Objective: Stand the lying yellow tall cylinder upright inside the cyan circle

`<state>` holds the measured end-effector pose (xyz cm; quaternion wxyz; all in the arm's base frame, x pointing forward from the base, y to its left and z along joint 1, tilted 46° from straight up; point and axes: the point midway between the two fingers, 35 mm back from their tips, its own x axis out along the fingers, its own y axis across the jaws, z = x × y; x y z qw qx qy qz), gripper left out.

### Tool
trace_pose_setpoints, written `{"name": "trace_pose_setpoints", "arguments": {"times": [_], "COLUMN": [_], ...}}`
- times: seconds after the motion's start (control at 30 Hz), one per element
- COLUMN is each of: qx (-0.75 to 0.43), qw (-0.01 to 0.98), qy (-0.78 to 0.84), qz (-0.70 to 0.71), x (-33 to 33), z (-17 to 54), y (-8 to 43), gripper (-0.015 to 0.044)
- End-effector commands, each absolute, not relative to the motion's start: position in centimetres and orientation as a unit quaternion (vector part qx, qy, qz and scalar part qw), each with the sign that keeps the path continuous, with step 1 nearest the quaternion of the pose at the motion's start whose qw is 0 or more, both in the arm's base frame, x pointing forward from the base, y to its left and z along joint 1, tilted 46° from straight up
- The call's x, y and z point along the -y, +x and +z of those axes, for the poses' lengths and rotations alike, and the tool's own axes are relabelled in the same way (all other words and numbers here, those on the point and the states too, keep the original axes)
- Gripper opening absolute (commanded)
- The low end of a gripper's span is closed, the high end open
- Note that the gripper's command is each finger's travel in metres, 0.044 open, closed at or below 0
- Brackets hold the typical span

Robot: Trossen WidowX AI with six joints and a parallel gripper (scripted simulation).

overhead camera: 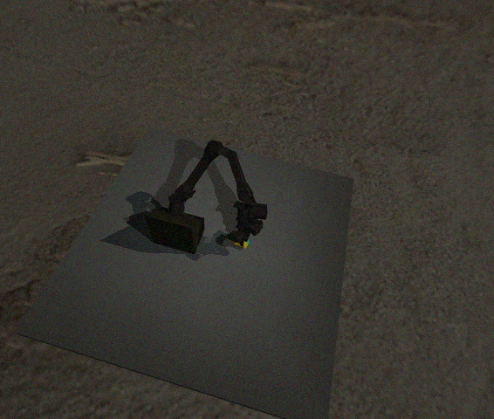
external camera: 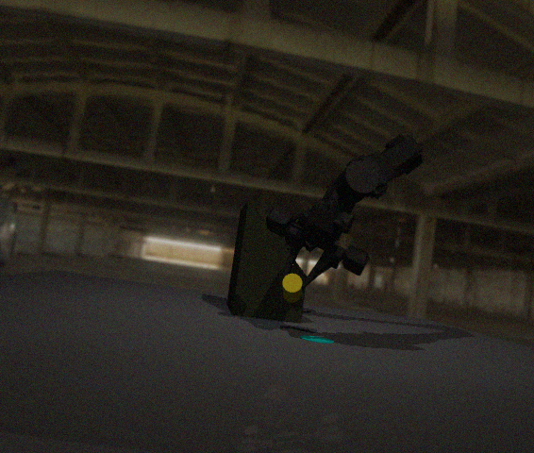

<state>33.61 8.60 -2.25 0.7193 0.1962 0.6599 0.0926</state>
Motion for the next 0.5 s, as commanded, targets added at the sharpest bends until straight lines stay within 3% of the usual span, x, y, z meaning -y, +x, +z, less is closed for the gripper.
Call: {"name": "trace_pose_setpoints", "arguments": {"times": [0.0, 0.47], "qx": [-0.654, -0.628], "qw": [0.727, 0.754], "qy": [0.192, 0.182], "qz": [0.085, 0.065], "x": [-8.70, -8.90], "z": [-2.44, -3.04], "y": [33.44, 33.64], "gripper": [0.0105, 0.0105]}}
